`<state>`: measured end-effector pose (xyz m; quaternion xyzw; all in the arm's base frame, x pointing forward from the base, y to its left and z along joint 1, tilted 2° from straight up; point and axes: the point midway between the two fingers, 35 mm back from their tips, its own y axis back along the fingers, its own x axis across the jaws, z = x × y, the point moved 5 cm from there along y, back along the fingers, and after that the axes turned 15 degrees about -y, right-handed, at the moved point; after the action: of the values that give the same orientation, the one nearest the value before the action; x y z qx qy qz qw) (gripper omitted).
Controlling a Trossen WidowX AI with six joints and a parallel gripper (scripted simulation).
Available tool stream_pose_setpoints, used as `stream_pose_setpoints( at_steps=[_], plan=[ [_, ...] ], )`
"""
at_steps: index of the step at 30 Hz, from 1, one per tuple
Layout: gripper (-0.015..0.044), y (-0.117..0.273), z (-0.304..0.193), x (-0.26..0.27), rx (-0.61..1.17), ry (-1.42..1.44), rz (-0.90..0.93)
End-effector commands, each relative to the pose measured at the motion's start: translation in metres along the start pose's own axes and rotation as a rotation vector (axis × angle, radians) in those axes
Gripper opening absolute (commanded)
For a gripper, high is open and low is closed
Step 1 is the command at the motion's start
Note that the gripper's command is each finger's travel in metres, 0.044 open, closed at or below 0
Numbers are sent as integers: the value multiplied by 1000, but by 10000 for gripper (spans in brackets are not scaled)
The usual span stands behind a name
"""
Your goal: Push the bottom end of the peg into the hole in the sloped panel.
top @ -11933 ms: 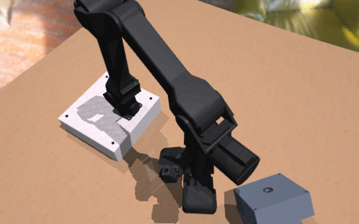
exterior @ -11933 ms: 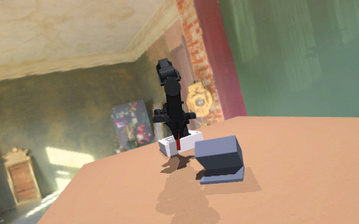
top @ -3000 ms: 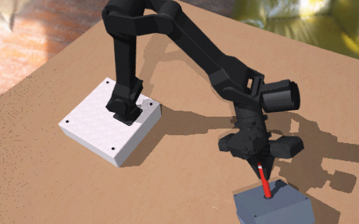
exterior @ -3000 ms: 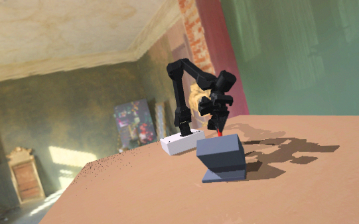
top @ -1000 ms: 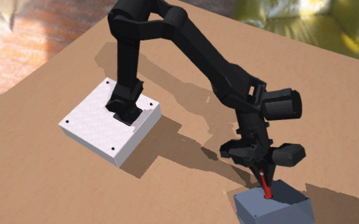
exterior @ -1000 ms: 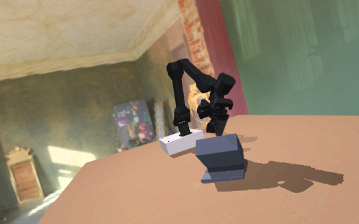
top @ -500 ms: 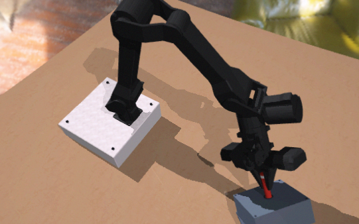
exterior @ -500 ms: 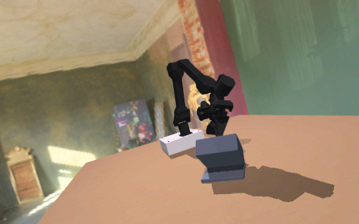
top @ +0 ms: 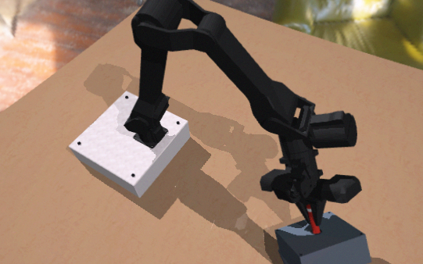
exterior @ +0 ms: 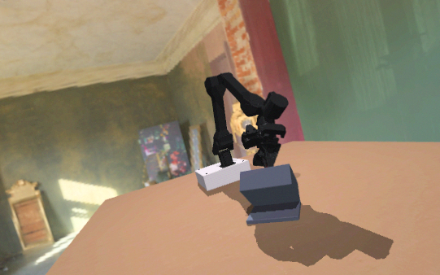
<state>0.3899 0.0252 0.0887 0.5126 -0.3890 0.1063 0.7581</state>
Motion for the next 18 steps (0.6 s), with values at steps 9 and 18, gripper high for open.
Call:
stream_pose_setpoints(
  at_steps=[9,18],
  plan=[
    [210,0,0,0,0,-1,1],
    [440,5,-1,0,1,0,-1]
  ],
)
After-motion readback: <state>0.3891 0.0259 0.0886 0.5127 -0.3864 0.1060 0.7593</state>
